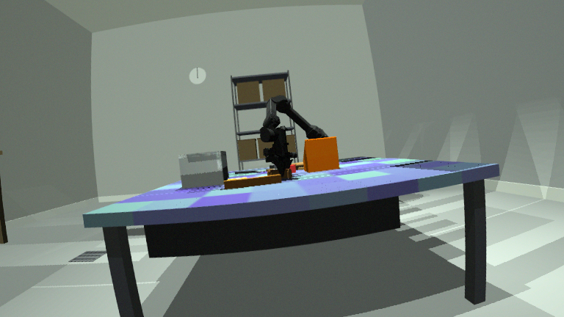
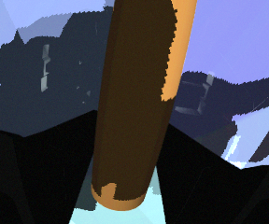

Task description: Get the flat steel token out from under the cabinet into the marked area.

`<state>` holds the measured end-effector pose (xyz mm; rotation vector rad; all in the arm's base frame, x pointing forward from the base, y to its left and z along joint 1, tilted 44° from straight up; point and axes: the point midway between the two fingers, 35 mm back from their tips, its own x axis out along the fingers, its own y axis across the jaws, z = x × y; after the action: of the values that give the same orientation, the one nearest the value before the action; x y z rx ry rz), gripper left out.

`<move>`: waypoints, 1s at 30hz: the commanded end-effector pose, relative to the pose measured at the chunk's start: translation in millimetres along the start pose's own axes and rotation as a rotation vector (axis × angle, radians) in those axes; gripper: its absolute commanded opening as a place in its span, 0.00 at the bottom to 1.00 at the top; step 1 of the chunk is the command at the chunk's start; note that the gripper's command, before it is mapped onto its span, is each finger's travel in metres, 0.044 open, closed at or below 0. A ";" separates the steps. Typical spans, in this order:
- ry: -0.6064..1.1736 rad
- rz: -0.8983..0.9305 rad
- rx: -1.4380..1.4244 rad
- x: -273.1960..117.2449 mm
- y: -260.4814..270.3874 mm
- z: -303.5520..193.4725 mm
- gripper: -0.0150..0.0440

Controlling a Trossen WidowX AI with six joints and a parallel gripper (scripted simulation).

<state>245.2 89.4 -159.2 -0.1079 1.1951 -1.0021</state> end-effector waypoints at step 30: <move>0.002 0.012 -0.004 -4.1 29.7 -19.8 0.25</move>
<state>245.5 111.6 -179.8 -0.1063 1.1951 -1.0011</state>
